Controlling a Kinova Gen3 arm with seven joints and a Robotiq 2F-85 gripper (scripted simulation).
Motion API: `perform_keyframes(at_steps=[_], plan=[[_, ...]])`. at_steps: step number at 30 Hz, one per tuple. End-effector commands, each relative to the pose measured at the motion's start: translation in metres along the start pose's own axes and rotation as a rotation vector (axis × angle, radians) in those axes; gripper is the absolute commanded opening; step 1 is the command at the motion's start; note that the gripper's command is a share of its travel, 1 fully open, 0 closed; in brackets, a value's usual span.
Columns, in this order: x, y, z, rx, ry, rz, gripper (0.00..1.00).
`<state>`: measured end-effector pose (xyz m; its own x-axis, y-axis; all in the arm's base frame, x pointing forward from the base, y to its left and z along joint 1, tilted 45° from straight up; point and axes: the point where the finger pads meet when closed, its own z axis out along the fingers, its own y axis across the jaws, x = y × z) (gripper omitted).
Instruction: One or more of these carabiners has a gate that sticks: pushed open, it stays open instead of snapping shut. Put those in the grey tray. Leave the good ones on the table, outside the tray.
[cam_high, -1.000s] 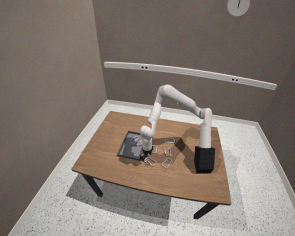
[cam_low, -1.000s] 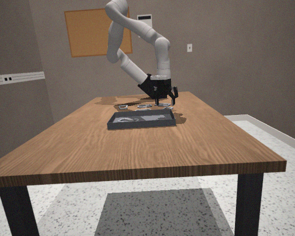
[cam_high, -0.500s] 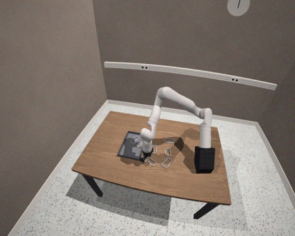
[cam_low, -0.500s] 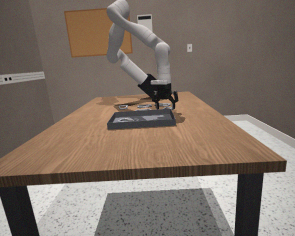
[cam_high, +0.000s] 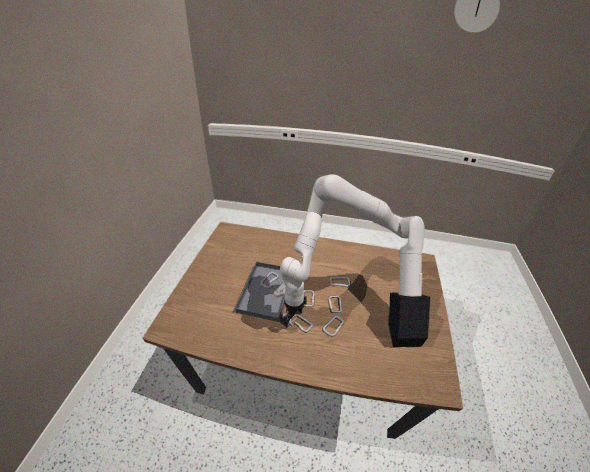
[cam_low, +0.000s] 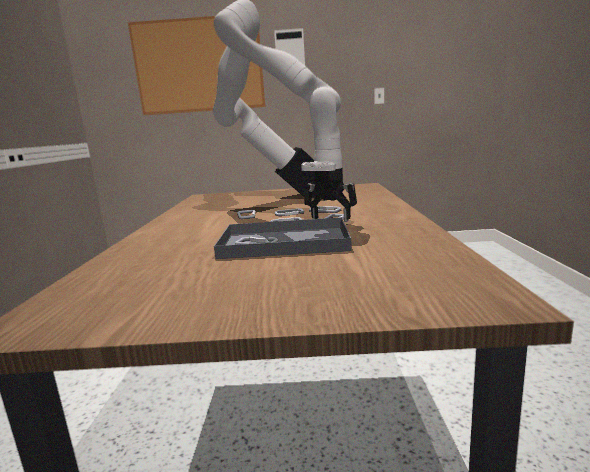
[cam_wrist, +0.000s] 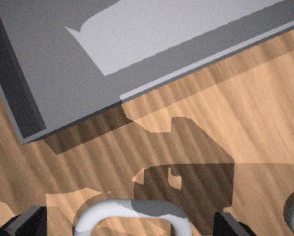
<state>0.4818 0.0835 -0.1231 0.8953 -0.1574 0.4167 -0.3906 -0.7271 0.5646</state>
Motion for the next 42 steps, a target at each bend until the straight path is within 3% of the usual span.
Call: perform_keyframes(at_steps=[1,4,5,42], plan=[[0.0003,-0.0007,-0.0010,0.002,0.001,0.000,1.00],[0.0003,-0.0007,-0.0010,0.002,0.001,0.000,1.00],[0.0003,-0.0007,-0.0010,0.002,0.001,0.000,0.00],[0.0004,-0.0011,-0.0025,0.003,0.002,0.000,0.00]])
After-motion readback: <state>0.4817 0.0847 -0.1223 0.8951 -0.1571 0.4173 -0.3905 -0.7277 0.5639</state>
